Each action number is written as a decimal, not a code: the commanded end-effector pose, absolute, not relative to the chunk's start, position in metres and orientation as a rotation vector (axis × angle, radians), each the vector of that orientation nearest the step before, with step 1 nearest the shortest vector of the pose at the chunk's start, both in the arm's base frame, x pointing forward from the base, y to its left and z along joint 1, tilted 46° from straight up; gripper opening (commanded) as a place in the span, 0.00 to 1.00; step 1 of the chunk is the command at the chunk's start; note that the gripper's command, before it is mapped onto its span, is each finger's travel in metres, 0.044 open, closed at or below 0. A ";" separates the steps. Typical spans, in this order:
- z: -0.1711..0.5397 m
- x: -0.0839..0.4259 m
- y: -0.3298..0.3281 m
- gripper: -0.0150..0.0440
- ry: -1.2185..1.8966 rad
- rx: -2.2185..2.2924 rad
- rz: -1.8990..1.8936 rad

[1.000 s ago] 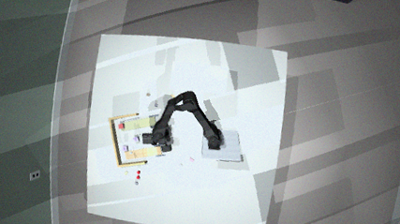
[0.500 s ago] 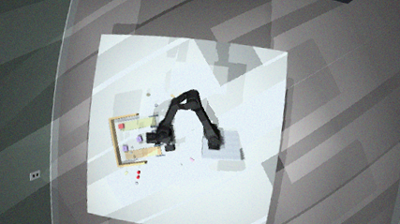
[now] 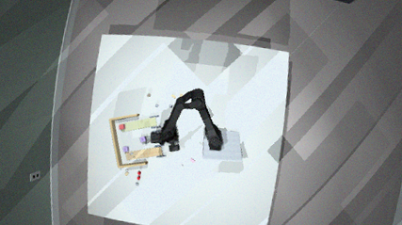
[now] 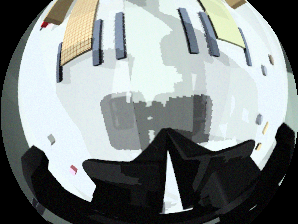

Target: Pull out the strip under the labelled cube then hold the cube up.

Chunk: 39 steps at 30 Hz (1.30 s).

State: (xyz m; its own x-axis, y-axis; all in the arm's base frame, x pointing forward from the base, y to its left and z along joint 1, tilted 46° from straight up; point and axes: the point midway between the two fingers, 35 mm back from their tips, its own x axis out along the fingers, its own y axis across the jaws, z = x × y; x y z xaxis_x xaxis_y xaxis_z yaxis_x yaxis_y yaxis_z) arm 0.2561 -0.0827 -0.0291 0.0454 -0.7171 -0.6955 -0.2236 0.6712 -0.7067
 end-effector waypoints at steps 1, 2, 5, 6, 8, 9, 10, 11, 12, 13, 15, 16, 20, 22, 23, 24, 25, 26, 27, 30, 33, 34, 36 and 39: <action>-0.031 0.241 -0.088 0.25 1.549 -0.821 -0.451; -0.031 0.239 -0.089 0.25 1.549 -0.821 -0.451; -0.030 0.235 -0.089 0.25 1.550 -0.821 -0.451; -0.030 0.234 -0.090 0.25 1.550 -0.821 -0.451; -0.029 0.231 -0.090 0.25 1.550 -0.821 -0.451; -0.029 0.229 -0.090 0.25 1.550 -0.821 -0.451; -0.029 0.228 -0.090 0.25 1.550 -0.821 -0.451; -0.029 0.227 -0.091 0.25 1.550 -0.821 -0.451; -0.029 0.225 -0.091 0.25 1.550 -0.821 -0.451; -0.028 0.224 -0.091 0.25 1.550 -0.821 -0.451; -0.028 0.221 -0.092 0.25 1.550 -0.821 -0.451; -0.028 0.220 -0.092 0.25 1.550 -0.821 -0.451; -0.027 0.215 -0.093 0.25 1.551 -0.821 -0.451; -0.027 0.212 -0.093 0.25 1.551 -0.821 -0.451; -0.026 0.211 -0.093 0.25 1.551 -0.821 -0.451; -0.026 0.209 -0.094 0.25 1.551 -0.821 -0.451; -0.026 0.208 -0.094 0.25 1.551 -0.821 -0.450; -0.026 0.207 -0.094 0.25 1.551 -0.821 -0.450; -0.026 0.207 -0.094 0.25 1.551 -0.821 -0.450; -0.026 0.207 -0.094 0.25 1.551 -0.821 -0.450; -0.026 0.207 -0.094 0.25 1.551 -0.821 -0.450; -0.026 0.207 -0.094 0.25 1.551 -0.821 -0.450; -0.026 0.207 -0.094 0.25 1.551 -0.821 -0.450; -0.026 0.207 -0.094 0.25 1.551 -0.821 -0.450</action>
